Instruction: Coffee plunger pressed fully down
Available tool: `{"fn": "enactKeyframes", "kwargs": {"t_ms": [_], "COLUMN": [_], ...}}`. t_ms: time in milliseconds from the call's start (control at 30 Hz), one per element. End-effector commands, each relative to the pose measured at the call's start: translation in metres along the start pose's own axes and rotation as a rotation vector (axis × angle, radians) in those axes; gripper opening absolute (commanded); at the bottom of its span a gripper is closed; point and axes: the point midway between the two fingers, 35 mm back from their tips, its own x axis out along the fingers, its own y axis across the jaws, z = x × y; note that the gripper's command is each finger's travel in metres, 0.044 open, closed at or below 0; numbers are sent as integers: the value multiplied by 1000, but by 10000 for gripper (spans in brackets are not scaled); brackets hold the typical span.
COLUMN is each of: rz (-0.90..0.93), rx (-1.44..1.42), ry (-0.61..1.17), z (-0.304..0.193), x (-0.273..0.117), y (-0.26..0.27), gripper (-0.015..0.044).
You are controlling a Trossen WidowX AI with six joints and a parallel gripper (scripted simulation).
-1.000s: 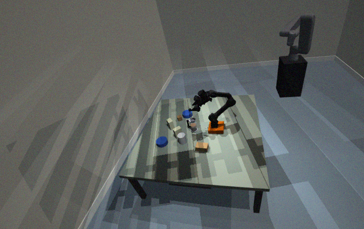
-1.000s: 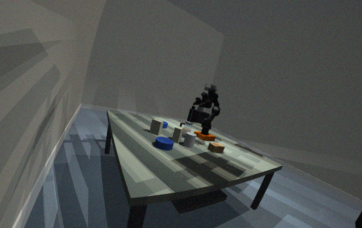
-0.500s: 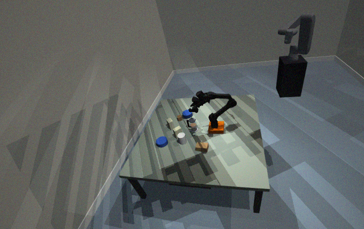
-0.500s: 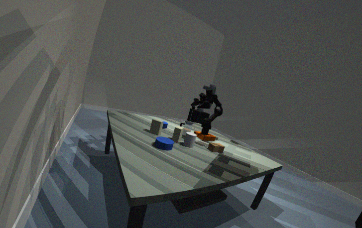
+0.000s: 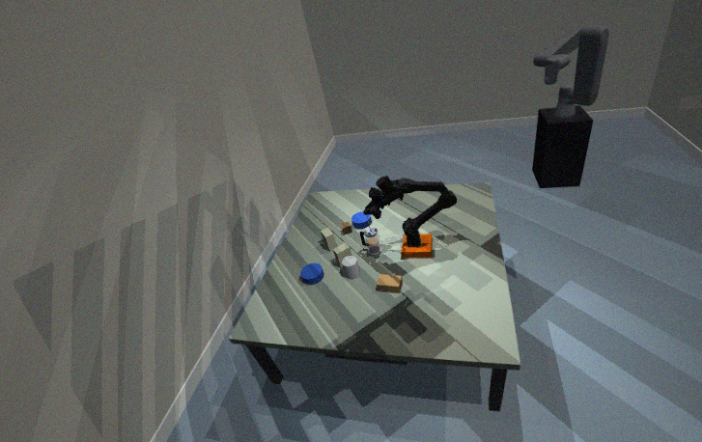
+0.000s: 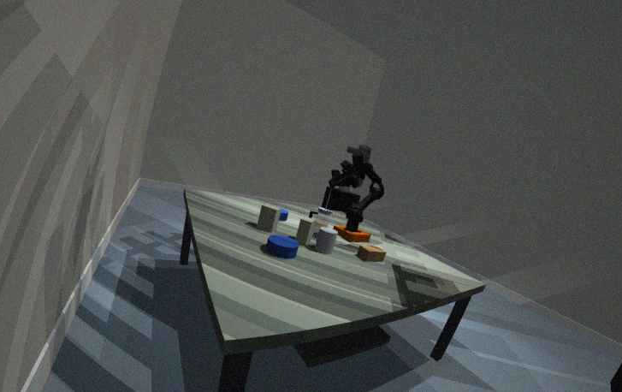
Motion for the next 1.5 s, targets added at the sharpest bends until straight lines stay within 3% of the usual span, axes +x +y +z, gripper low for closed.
{"fn": "enactKeyframes", "kwargs": {"t_ms": [0, 100, 1467], "rz": [3, 3, 3], "rx": [-6, -6, -6], "ry": [7, 7, 7], "z": [-2, -2, -46], "x": [2, 2, 27], "y": [1, 1, 0], "gripper": [145, 125, 125]}}
